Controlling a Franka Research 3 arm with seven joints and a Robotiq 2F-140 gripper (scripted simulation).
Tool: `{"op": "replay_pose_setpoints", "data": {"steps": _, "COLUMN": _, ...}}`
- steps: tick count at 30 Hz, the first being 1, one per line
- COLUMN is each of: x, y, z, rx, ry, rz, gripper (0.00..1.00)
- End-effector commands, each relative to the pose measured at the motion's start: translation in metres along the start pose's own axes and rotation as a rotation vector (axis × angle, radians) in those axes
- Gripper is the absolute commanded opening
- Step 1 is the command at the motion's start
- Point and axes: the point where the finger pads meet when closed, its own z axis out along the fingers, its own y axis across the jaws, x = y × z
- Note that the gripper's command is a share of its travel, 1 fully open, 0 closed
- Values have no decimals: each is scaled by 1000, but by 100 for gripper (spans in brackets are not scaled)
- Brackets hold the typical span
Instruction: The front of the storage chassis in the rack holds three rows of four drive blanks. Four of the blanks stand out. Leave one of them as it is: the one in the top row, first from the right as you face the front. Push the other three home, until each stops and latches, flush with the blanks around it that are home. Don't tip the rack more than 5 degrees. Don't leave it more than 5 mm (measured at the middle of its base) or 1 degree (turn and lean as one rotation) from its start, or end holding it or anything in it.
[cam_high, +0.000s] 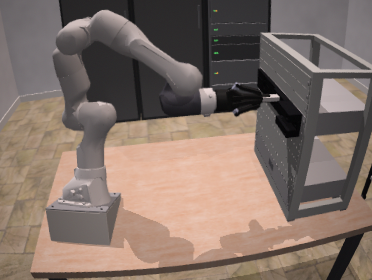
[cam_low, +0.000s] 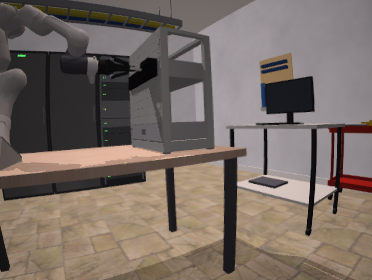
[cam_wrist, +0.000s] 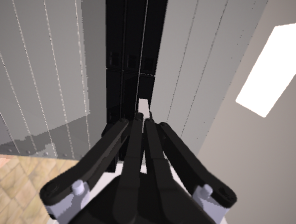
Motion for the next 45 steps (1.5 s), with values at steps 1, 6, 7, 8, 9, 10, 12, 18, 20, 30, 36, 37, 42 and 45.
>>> {"op": "replay_pose_setpoints", "data": {"steps": 1, "x": -3, "y": 8, "z": 3, "rx": -15, "ry": -3, "rz": 5, "gripper": 0}}
{"op": "replay_pose_setpoints", "data": {"steps": 6, "x": -2, "y": 9, "z": 5, "rx": -15, "ry": -3, "rz": 5, "gripper": 0}}
{"op": "replay_pose_setpoints", "data": {"steps": 7, "x": -2, "y": 9, "z": 5, "rx": -15, "ry": -3, "rz": 5, "gripper": 0}}
{"op": "replay_pose_setpoints", "data": {"steps": 8, "x": -2, "y": 9, "z": 5, "rx": -15, "ry": -3, "rz": 5, "gripper": 0}}
{"op": "replay_pose_setpoints", "data": {"steps": 9, "x": -2, "y": 9, "z": 5, "rx": -15, "ry": -3, "rz": 5, "gripper": 0}}
{"op": "replay_pose_setpoints", "data": {"steps": 10, "x": -2, "y": 9, "z": 5, "rx": -15, "ry": -3, "rz": 5, "gripper": 0}}
{"op": "replay_pose_setpoints", "data": {"steps": 12, "x": -2, "y": 9, "z": 5, "rx": -15, "ry": -3, "rz": 5, "gripper": 0}}
{"op": "replay_pose_setpoints", "data": {"steps": 18, "x": -2, "y": 9, "z": 6, "rx": -15, "ry": -3, "rz": 5, "gripper": 0}}
{"op": "replay_pose_setpoints", "data": {"steps": 20, "x": -2, "y": 10, "z": 7, "rx": -15, "ry": -3, "rz": 5, "gripper": 0}}
{"op": "replay_pose_setpoints", "data": {"steps": 30, "x": -2, "y": 11, "z": 8, "rx": -15, "ry": -3, "rz": 5, "gripper": 0}}
{"op": "replay_pose_setpoints", "data": {"steps": 36, "x": -2, "y": 11, "z": 9, "rx": -15, "ry": -3, "rz": 5, "gripper": 0}}
{"op": "replay_pose_setpoints", "data": {"steps": 37, "x": -2, "y": 11, "z": 10, "rx": -15, "ry": -3, "rz": 5, "gripper": 0}}
{"op": "replay_pose_setpoints", "data": {"steps": 42, "x": -1, "y": 11, "z": 11, "rx": -15, "ry": -3, "rz": 5, "gripper": 0}}
{"op": "replay_pose_setpoints", "data": {"steps": 45, "x": -1, "y": 11, "z": 11, "rx": -15, "ry": -3, "rz": 5, "gripper": 0}}
